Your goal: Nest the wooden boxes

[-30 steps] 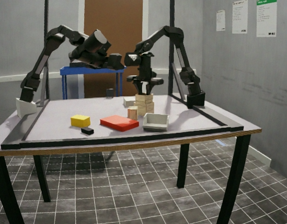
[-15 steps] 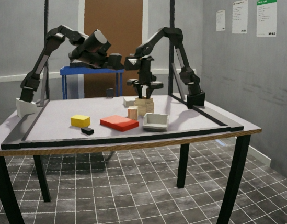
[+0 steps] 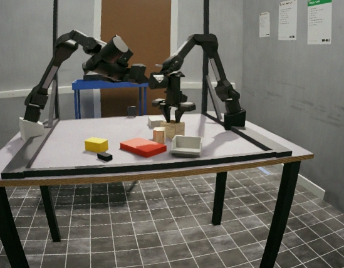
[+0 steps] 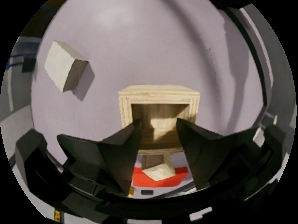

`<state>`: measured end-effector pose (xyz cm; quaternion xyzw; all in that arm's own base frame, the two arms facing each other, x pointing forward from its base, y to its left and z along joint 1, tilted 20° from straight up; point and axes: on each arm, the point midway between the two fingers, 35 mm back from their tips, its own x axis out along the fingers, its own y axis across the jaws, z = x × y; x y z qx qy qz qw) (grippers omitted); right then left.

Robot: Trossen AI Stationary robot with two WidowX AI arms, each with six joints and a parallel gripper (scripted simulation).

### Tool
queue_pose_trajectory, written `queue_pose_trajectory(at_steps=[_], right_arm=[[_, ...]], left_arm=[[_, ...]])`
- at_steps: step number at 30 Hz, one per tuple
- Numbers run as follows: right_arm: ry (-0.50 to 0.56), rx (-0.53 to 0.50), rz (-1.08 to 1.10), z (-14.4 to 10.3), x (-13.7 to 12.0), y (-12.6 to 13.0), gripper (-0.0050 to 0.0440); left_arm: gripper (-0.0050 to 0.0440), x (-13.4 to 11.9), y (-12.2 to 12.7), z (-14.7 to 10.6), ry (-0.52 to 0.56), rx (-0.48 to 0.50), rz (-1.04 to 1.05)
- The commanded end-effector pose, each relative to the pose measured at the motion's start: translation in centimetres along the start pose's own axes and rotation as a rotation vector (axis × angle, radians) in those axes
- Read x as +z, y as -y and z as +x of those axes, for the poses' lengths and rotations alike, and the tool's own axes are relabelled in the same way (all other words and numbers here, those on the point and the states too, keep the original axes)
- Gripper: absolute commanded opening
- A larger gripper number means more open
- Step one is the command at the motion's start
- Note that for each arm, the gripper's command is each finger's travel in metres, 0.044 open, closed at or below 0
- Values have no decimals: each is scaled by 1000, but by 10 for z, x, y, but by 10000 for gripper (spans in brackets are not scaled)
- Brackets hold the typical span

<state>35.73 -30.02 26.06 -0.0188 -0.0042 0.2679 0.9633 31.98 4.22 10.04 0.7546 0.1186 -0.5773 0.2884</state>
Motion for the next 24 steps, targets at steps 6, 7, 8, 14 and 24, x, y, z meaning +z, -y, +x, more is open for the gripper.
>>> queue_pose_trajectory(at_steps=[6,7,8,14,24], right_arm=[[2,-2,-26,-1,9,0,400],[2,-2,-26,-1,9,0,400],[2,-2,-26,-1,9,0,400],[2,-2,-26,-1,9,0,400],[2,-2,-26,-1,9,0,400]], left_arm=[[266,-1,-1,5,-9,1,0],[266,-1,-1,5,-10,2,1],[266,-2,-2,1,-21,7,3],[266,-3,-2,1,-23,9,5],[188,-5,-3,-1,-28,12,7]])
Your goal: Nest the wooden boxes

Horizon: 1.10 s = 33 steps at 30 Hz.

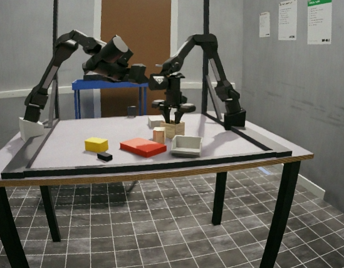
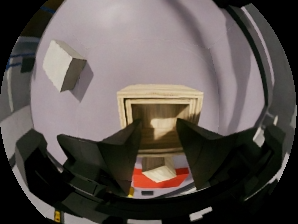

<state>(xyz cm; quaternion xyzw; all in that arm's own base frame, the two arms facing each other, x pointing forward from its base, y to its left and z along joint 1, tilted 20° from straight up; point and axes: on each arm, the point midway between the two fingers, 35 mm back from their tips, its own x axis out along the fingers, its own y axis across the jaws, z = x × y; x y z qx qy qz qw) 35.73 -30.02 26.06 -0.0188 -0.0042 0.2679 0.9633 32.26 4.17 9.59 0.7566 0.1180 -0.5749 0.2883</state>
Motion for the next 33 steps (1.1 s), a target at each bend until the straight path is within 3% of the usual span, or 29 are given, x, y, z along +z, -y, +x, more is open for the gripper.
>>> queue_pose_trajectory(at_steps=[1,33], right_arm=[[2,-2,-26,-1,9,0,400],[2,-2,-26,-1,9,0,400]], left_arm=[[181,-3,-3,-6,-22,9,5],[0,-3,-3,-6,-22,9,5]])
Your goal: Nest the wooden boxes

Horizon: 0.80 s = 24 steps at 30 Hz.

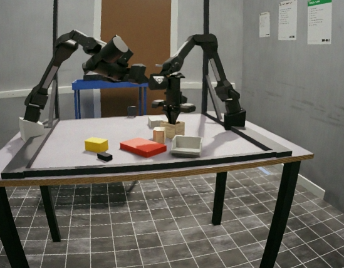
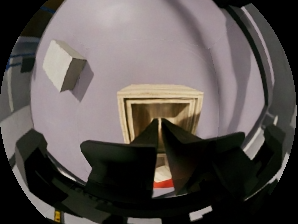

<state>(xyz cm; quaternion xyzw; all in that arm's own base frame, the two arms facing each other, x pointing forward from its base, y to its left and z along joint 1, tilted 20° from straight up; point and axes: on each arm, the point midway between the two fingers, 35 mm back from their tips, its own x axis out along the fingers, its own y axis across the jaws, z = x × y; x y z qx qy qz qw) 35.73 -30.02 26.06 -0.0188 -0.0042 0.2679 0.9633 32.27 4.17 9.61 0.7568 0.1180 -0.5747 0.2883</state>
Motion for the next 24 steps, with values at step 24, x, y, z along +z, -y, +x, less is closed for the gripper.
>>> queue_pose_trajectory(at_steps=[24], right_arm=[[2,-2,-26,-1,9,0,400]], left_arm=[[-5,-9,-5,-39,-33,32,-820]])
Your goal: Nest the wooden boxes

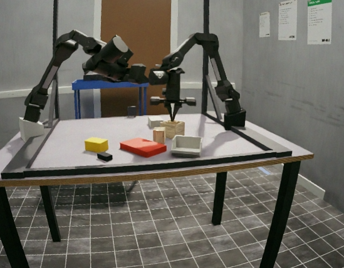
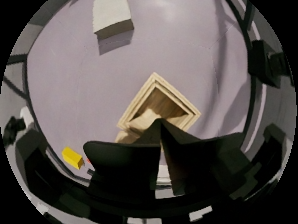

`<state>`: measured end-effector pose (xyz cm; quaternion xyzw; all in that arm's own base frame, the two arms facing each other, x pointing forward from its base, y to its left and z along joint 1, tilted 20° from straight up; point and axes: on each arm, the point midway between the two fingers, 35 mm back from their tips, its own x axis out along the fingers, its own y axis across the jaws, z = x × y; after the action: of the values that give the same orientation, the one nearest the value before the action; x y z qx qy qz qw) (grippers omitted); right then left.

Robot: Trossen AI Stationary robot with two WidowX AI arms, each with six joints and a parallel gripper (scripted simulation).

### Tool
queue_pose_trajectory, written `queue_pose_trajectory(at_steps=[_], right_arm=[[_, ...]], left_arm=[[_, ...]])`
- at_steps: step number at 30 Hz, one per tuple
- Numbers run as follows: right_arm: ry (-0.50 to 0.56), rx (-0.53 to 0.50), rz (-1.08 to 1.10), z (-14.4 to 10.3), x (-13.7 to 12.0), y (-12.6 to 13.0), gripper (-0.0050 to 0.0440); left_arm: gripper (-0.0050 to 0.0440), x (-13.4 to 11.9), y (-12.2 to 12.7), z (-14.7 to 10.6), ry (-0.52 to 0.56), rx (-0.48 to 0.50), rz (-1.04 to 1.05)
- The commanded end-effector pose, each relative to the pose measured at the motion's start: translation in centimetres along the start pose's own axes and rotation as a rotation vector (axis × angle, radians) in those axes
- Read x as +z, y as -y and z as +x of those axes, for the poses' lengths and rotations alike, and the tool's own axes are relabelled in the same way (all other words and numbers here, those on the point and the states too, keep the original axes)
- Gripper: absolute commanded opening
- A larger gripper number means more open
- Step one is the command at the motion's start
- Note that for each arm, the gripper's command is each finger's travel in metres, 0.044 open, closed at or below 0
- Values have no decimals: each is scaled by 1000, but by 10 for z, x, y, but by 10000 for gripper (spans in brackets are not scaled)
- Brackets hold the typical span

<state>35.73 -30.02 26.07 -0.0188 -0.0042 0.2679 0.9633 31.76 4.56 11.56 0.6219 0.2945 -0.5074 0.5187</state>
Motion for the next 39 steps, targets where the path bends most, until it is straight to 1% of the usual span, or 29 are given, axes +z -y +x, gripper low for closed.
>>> queue_pose_trajectory(at_steps=[1,2,4,5,9,19,21,22,23,36,38,39], right_arm=[[2,-2,-26,-1,9,0,400],[2,-2,-26,-1,9,0,400],[2,-2,-26,-1,9,0,400],[2,-2,-26,-1,9,0,400],[2,-2,-26,-1,9,0,400],[2,-2,-26,-1,9,0,400],[2,-2,-26,-1,9,0,400],[2,-2,-26,-1,9,0,400],[2,-2,-26,-1,9,0,400],[2,-2,-26,-1,9,0,400],[2,-2,-26,-1,9,0,400],[2,-2,-26,-1,9,0,400]], left_arm=[[-5,-2,-8,-20,-27,38,-210],[-13,-2,-8,-21,-26,39,-257],[-13,-2,-8,-21,-26,39,-257],[-20,-2,-9,-22,-24,40,-354],[-50,-3,-8,-30,-21,43,-552],[-50,-2,-8,-45,-11,48,-1022],[-50,-2,-8,-45,-11,48,-1022],[-50,-1,-8,-46,-9,48,-1120],[-50,-1,-7,-49,-8,49,-1176],[-50,1,-5,-67,7,53,-1785],[-50,1,-5,-67,7,53,-1785],[-50,1,-5,-68,9,53,-1842]])
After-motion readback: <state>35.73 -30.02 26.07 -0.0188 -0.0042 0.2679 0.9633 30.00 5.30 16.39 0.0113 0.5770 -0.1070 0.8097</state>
